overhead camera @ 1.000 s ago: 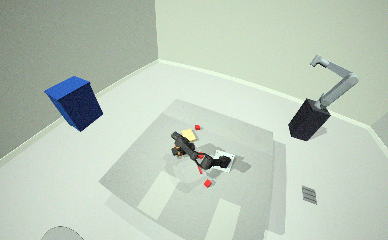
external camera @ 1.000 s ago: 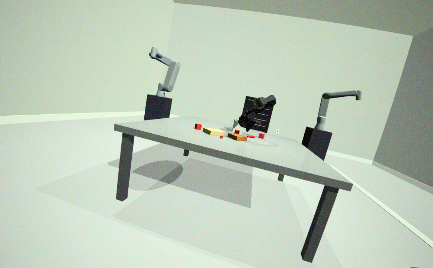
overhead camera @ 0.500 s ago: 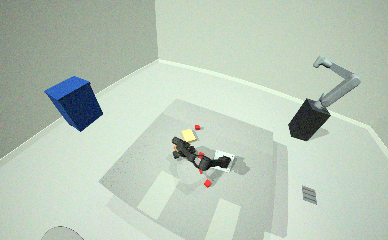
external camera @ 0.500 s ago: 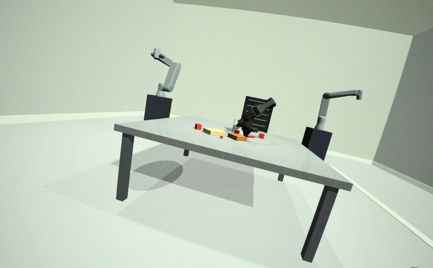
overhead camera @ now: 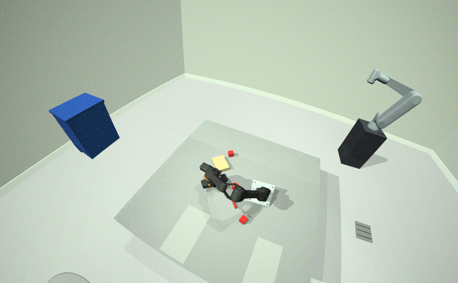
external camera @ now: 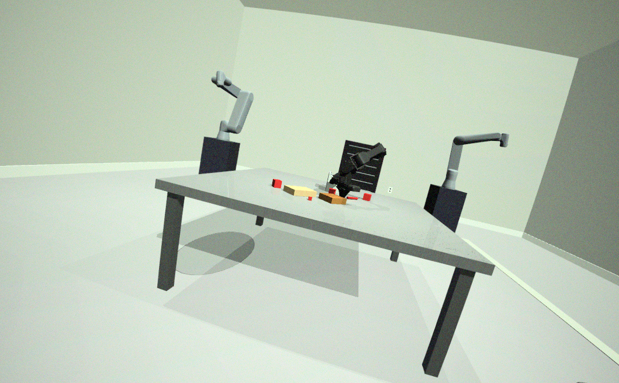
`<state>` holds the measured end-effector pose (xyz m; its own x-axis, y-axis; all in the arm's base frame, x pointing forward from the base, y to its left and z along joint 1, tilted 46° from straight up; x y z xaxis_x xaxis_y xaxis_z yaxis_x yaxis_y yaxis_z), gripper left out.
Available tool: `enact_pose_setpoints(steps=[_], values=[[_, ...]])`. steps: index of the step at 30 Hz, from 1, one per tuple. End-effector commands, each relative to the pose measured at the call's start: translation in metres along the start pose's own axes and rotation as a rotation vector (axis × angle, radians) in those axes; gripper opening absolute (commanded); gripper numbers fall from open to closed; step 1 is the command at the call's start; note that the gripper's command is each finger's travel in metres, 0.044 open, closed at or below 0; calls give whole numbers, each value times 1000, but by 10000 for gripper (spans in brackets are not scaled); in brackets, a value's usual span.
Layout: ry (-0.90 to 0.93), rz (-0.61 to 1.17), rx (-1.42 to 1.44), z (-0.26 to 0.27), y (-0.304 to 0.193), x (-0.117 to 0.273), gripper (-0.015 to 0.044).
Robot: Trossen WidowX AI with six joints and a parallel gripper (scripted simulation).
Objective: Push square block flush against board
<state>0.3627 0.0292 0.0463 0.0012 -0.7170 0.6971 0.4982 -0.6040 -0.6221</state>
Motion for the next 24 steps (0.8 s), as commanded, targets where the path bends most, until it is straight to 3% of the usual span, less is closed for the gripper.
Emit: enact_pose_setpoints(steps=[1, 24], values=[[1, 0, 8, 3, 5, 0, 0], [1, -2, 9, 13, 33, 1, 0]])
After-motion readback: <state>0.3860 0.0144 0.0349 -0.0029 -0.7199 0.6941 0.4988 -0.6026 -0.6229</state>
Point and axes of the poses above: the point midway between the two fingers, 35 mm back from their tips, its own x axis back along the fingers, its own z axis across the jaws, y = z × x, the point moved 5 cm from there along x, back along the fingers, and after that the axes turned 13 degrees about -x, right-handed, at the moved point
